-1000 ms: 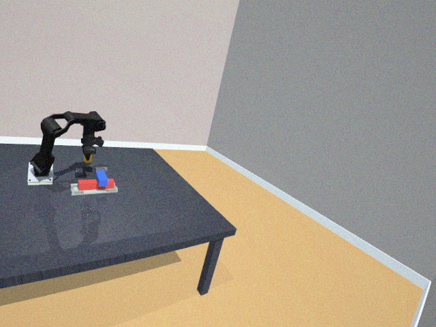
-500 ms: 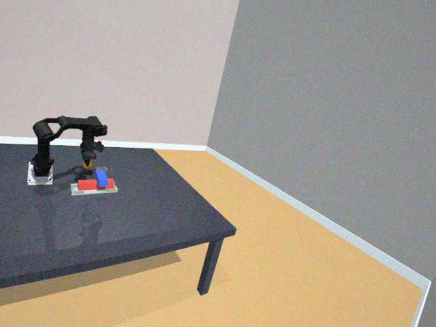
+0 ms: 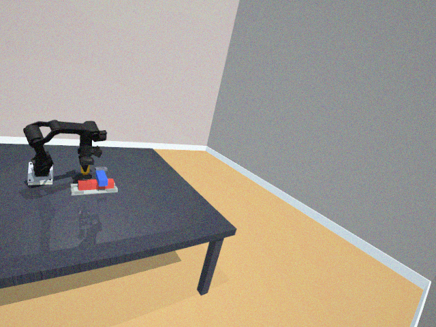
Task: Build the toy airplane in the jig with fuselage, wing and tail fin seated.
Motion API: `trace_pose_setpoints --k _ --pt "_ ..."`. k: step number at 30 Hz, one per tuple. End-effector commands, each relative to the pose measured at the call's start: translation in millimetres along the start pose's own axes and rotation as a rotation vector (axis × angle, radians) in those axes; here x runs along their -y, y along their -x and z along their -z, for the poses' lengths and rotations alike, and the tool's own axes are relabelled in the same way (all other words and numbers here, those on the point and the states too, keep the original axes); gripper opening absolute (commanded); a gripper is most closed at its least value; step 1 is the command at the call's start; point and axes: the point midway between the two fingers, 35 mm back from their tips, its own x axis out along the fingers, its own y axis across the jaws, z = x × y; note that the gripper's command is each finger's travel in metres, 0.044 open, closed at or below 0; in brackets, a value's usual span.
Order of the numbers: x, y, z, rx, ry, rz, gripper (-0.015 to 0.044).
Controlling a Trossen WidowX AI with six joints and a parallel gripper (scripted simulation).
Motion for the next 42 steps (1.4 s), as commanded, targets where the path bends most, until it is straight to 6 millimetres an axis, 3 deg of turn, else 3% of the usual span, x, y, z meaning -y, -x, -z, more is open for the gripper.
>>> trace_pose_setpoints --k 1,3,6,28,42 --pt "9 -2 4 0.002 0.0 0.008 0.0" --pt "10 -3 5 0.002 0.0 0.009 0.0" --pt "10 -3 5 0.002 0.0 0.009 0.0065" --pt "11 -3 5 0.002 0.0 0.009 0.0065" --pt "11 -24 4 0.002 0.0 0.008 0.0065"
